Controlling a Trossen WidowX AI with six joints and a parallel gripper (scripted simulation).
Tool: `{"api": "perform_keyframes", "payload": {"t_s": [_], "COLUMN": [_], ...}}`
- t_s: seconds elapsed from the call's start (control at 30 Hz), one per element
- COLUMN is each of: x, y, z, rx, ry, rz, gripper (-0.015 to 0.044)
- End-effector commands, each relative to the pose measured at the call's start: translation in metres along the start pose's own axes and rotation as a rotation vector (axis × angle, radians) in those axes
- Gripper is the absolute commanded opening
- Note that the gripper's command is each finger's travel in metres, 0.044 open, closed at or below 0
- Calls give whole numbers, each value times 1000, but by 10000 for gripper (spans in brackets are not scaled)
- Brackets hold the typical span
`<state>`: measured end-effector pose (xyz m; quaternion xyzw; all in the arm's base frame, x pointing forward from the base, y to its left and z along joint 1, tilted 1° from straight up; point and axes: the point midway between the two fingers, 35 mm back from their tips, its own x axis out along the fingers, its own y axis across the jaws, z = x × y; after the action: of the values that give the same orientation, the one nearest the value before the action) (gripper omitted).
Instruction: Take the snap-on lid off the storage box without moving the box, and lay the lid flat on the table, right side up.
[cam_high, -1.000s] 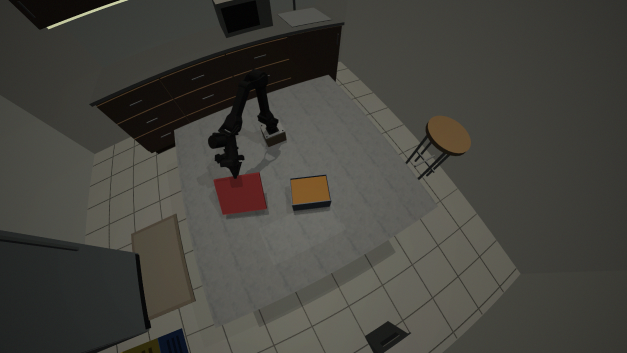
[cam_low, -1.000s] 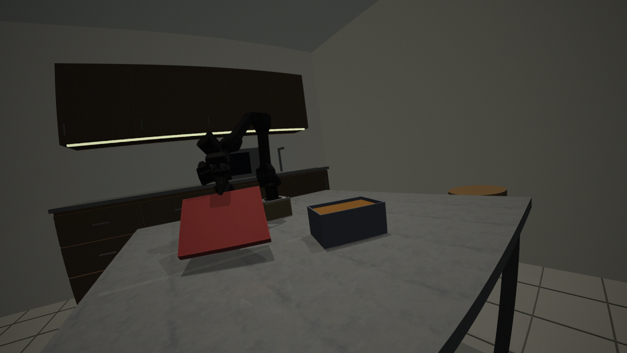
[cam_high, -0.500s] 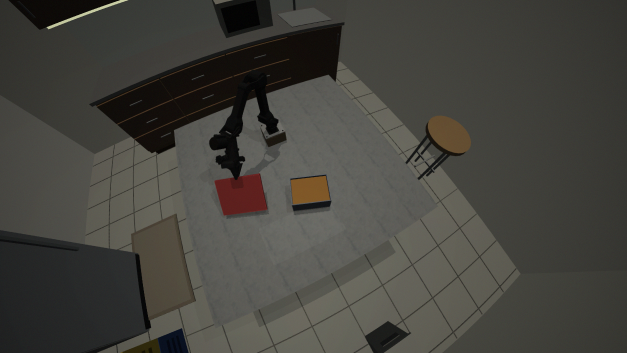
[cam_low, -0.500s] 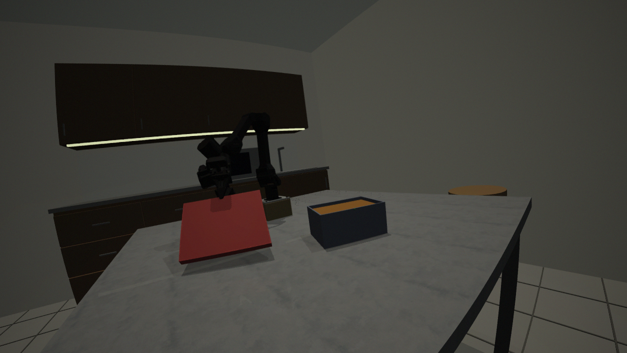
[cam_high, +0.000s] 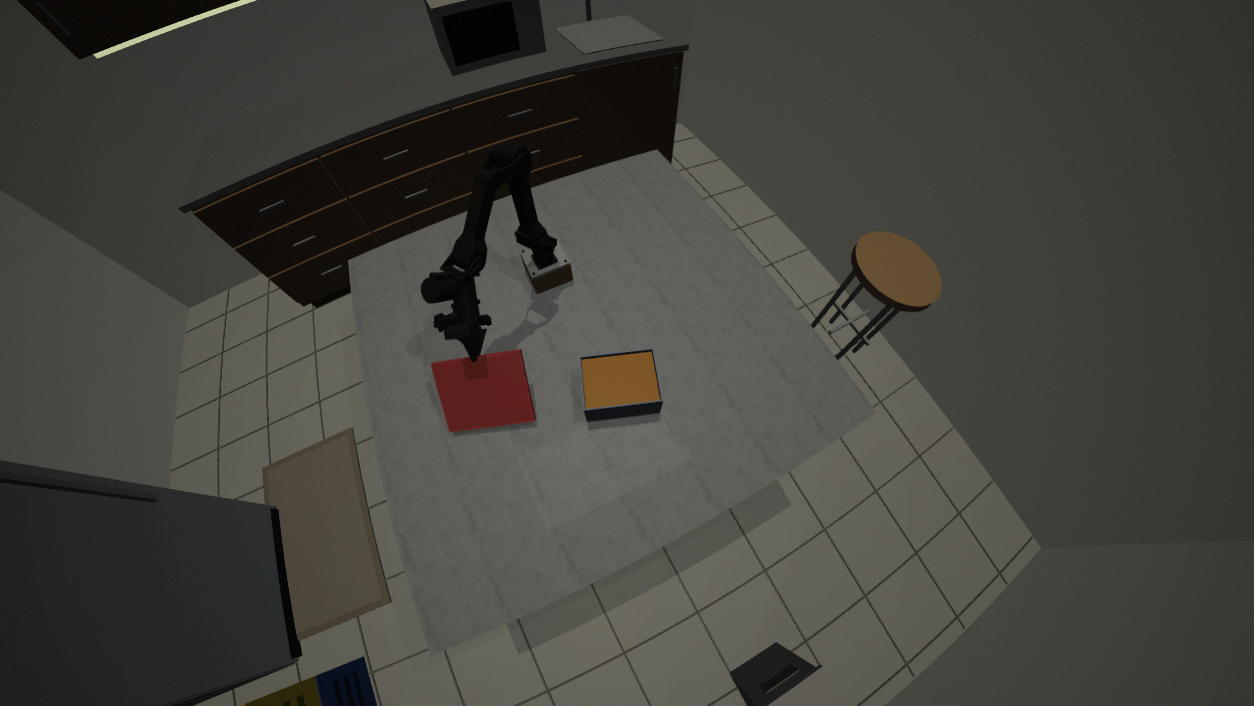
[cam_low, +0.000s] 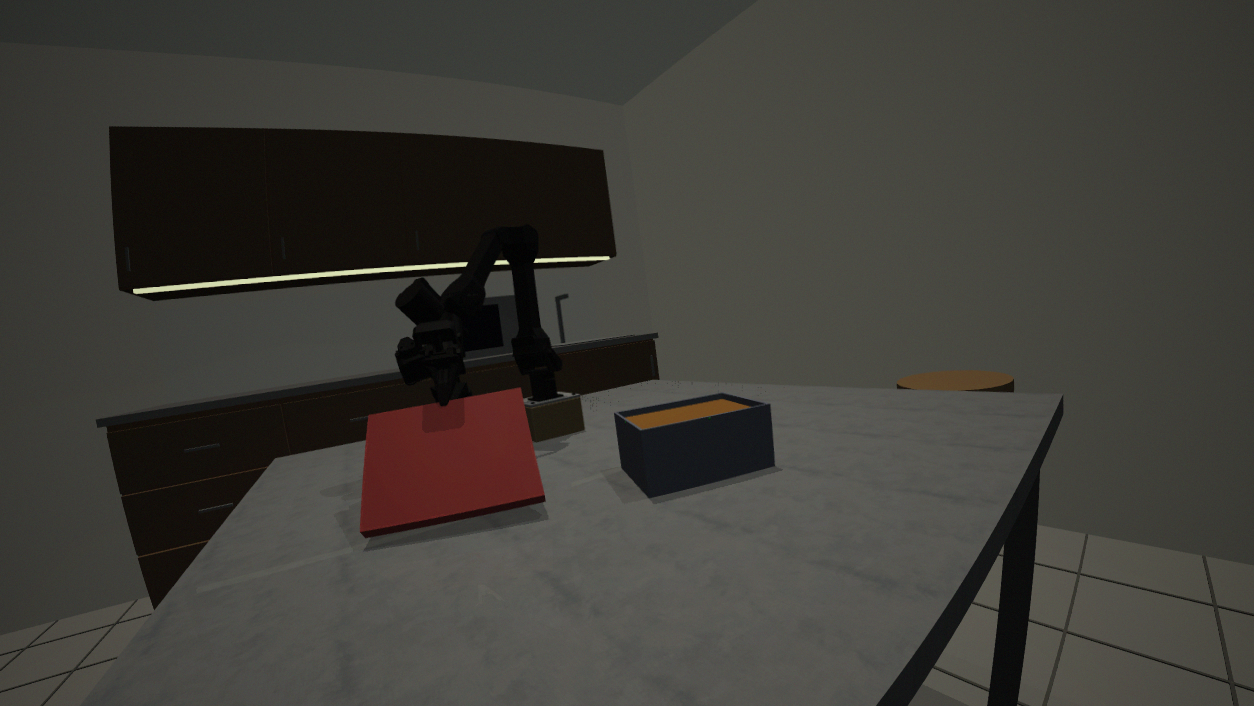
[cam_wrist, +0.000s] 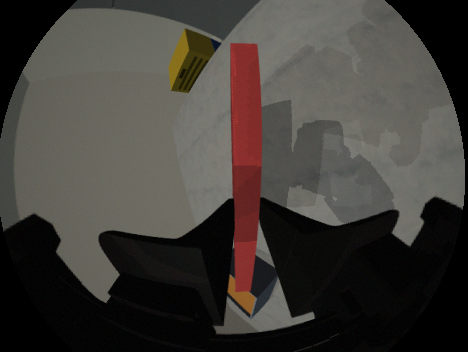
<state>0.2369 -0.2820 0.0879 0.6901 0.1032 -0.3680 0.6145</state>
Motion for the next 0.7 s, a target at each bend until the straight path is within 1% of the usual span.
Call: {"api": "perform_keyframes", "payload": {"t_s": [0.0,0.67], "x": [1,12], "y": [0,-12], "z": [0,0], "rx": [-7,-7], "ry": [3,3], "rz": [9,9], "gripper": [0,0]}}
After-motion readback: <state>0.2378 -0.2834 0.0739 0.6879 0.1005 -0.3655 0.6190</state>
